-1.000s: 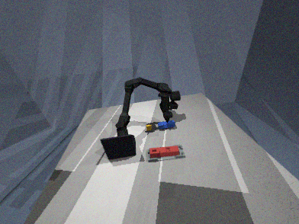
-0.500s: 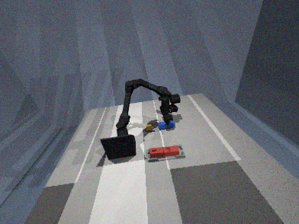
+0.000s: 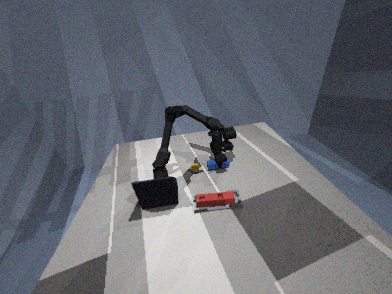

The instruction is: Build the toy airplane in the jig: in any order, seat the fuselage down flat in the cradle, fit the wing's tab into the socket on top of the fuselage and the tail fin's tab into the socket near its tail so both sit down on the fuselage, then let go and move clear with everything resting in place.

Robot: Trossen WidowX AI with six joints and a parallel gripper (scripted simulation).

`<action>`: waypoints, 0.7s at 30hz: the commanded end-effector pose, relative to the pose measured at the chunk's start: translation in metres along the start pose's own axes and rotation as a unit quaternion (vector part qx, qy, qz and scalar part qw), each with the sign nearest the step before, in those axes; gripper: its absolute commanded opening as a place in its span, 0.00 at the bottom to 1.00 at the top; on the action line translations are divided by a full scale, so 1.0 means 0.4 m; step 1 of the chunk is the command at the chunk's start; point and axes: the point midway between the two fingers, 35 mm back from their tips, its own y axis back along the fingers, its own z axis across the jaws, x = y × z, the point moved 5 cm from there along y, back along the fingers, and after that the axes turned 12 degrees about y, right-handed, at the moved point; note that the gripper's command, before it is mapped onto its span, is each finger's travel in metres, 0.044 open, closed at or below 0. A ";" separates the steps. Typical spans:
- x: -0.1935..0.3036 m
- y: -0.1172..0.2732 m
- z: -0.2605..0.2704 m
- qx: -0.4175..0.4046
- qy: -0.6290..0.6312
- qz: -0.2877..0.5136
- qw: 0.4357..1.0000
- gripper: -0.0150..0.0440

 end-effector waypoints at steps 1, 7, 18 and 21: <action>0.003 -0.021 0.001 -0.002 -0.002 0.002 1.000 1.00; 0.004 -0.039 0.002 -0.002 -0.002 0.002 1.000 1.00; 0.004 -0.039 0.002 -0.002 -0.002 0.002 1.000 0.54; 0.004 -0.039 0.002 -0.002 -0.002 0.002 1.000 0.51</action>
